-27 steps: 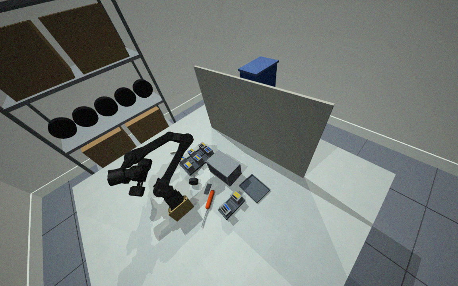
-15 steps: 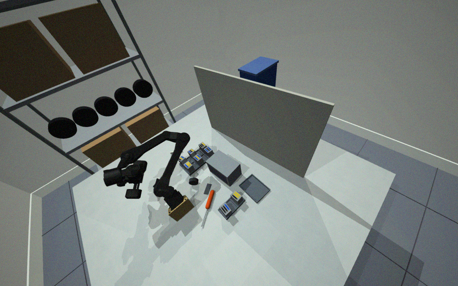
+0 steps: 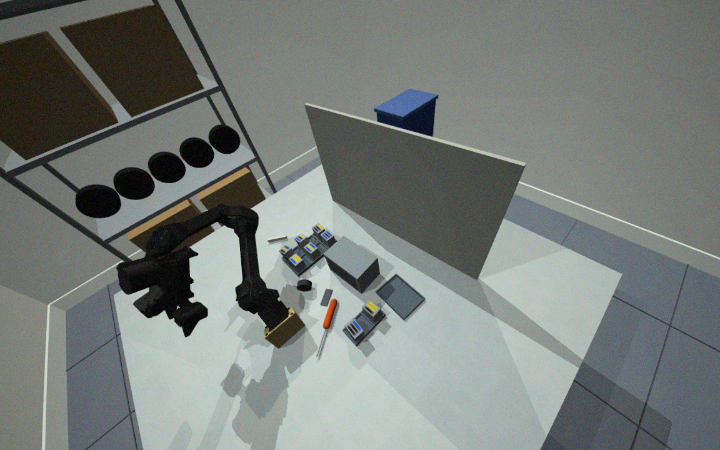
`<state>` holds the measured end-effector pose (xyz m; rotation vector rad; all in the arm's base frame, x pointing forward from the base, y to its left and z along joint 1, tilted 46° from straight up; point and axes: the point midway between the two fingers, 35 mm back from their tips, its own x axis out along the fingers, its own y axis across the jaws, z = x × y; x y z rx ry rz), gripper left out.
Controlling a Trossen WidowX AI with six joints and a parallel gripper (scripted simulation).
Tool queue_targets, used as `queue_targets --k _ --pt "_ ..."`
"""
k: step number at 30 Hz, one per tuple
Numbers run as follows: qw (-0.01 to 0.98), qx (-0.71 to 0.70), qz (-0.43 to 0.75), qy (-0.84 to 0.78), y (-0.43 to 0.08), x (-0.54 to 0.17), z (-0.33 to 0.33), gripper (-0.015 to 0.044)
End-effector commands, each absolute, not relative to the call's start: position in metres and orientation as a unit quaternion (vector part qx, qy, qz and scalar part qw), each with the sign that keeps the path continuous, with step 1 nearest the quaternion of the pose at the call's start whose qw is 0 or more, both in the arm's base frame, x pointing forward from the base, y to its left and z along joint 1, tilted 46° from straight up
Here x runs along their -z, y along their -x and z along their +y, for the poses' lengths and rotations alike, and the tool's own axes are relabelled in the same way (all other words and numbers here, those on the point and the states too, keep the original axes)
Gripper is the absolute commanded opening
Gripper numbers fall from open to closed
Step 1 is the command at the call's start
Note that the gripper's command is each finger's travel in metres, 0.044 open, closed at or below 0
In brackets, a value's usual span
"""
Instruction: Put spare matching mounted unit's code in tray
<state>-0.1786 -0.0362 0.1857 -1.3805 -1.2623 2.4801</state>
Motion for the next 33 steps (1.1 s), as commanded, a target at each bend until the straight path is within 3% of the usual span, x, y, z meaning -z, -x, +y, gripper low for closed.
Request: queue_targets --k 1,8,18,25,33 --pt "-0.1 -0.761 -0.455 0.452 0.17 -0.181 -0.086 0.044" --pt "-0.302 -0.65 -0.539 0.443 0.12 -0.169 -0.173 0.044" --pt "-0.513 -0.447 -0.621 0.39 -0.006 -0.152 -0.245 0.044" --pt "-0.608 -0.261 -0.67 0.336 -0.112 -0.136 -0.246 0.044" --pt "-0.653 -0.065 -0.703 0.274 -0.217 -0.116 -0.204 0.044"
